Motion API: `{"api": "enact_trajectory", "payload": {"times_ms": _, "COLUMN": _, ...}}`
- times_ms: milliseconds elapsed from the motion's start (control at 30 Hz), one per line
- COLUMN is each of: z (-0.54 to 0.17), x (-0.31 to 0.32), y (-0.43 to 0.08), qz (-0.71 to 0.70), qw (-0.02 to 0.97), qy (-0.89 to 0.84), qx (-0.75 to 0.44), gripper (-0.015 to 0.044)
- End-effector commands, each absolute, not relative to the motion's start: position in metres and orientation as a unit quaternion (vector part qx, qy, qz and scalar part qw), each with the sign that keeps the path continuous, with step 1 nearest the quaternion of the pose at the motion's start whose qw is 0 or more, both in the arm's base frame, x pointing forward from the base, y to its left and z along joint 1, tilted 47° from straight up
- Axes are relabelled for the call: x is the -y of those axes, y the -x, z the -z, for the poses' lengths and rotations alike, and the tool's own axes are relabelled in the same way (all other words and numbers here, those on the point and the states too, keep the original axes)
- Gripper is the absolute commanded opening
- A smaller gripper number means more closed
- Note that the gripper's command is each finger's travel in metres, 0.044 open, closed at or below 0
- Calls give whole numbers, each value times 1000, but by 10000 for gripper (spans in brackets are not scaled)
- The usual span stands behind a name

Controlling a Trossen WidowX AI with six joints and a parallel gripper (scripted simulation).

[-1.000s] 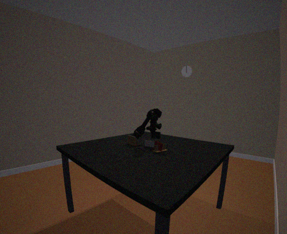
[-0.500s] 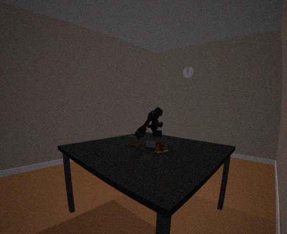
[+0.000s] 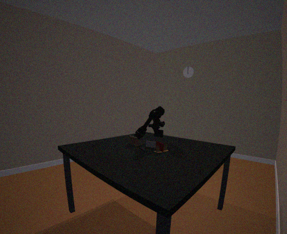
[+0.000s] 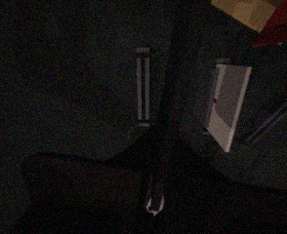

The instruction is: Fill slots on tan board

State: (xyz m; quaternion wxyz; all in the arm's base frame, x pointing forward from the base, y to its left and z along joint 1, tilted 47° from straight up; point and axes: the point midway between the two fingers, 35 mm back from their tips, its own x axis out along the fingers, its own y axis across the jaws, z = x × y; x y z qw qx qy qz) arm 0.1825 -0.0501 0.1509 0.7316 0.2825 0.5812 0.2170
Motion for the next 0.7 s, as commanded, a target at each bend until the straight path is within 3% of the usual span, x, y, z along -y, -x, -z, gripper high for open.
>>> {"api": "enact_trajectory", "payload": {"times_ms": 0, "z": -151, "x": 54, "y": -190, "qz": -214, "qw": 728, "qy": -292, "qx": -582, "gripper": 0}}
{"api": "enact_trajectory", "payload": {"times_ms": 667, "z": -142, "x": 79, "y": -232, "qz": -187, "qw": 702, "qy": -340, "qx": -597, "gripper": 0}}
